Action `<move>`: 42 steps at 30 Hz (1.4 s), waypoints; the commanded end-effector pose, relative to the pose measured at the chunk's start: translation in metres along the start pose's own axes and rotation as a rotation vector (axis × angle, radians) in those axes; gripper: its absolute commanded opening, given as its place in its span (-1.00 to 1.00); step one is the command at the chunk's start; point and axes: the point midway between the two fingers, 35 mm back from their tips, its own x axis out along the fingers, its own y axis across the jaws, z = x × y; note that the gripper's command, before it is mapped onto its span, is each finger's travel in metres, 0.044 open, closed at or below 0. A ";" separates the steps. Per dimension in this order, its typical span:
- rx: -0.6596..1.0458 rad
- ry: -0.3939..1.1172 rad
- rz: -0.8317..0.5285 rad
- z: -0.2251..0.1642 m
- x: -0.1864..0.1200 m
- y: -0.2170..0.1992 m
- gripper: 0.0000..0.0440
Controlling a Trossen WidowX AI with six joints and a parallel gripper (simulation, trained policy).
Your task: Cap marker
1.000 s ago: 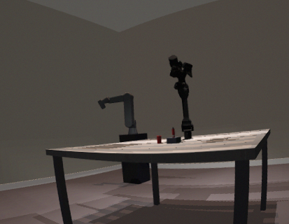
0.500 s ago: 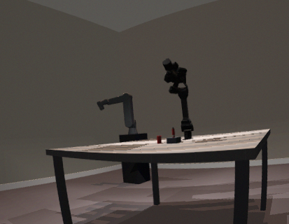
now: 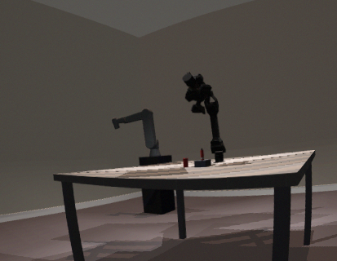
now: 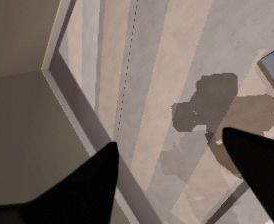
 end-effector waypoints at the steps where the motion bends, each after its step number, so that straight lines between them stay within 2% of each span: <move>1: 0.013 0.001 -0.027 0.005 0.002 -0.009 0.49; 42: 0.169 -0.016 -0.307 0.064 0.004 -0.117 0.46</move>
